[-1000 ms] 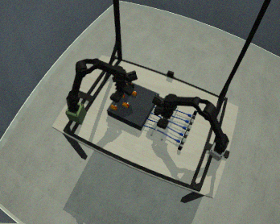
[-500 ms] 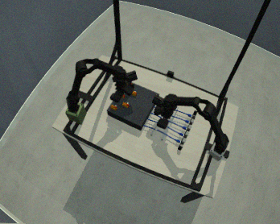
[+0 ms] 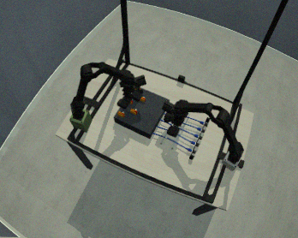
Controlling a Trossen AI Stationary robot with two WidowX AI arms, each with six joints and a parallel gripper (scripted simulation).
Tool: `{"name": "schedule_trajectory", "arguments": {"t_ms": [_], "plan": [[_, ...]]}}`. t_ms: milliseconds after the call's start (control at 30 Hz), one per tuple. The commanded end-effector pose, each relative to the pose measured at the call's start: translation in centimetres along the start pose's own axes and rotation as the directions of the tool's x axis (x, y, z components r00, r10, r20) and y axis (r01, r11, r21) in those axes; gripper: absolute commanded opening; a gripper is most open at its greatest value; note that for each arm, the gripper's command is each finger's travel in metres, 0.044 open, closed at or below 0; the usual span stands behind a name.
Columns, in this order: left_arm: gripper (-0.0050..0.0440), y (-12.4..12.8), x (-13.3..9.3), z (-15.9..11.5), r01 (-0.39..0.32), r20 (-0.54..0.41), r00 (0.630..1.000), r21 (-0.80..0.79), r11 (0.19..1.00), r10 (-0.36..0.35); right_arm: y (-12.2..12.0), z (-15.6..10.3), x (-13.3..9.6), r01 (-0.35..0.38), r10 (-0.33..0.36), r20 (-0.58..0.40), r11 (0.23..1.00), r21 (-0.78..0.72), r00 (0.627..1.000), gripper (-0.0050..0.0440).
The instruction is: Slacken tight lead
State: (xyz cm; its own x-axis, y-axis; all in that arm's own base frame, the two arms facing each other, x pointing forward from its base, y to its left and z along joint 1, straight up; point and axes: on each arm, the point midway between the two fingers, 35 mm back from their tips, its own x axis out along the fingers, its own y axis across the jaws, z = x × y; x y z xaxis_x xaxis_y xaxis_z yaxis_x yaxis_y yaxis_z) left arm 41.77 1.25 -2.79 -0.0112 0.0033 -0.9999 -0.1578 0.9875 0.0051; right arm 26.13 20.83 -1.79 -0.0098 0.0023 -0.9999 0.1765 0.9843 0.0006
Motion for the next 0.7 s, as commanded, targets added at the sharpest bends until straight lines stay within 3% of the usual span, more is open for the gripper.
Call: {"name": "schedule_trajectory", "arguments": {"t_ms": [0, 467, 500, 667], "plan": [[0.0209, -0.04, -0.33, 0.17, 0.005, 0.011, 1.000, 0.002, 1.000, -0.005, 0.42, 0.36, -0.83, -0.022, 0.022, 0.019, 1.000, 0.000, 1.000, -0.0050], [0.0209, -0.04, -0.33, 0.17, 0.005, 0.011, 1.000, 0.002, 1.000, -0.005, 0.42, 0.36, -0.83, -0.022, 0.022, 0.019, 1.000, 0.000, 1.000, -0.0050], [-0.0050, -0.06, -1.04, 0.52, 0.004, 0.029, 1.000, 0.000, 1.000, -0.004, 0.42, 0.36, -0.83, -0.022, 0.022, 0.019, 1.000, 0.000, 1.000, -0.0050], [-0.0050, -0.06, -1.04, 0.52, 0.004, 0.029, 1.000, 0.000, 1.000, -0.004, 0.42, 0.36, -0.83, -0.022, 0.022, 0.019, 1.000, 0.000, 1.000, -0.0050]]}}
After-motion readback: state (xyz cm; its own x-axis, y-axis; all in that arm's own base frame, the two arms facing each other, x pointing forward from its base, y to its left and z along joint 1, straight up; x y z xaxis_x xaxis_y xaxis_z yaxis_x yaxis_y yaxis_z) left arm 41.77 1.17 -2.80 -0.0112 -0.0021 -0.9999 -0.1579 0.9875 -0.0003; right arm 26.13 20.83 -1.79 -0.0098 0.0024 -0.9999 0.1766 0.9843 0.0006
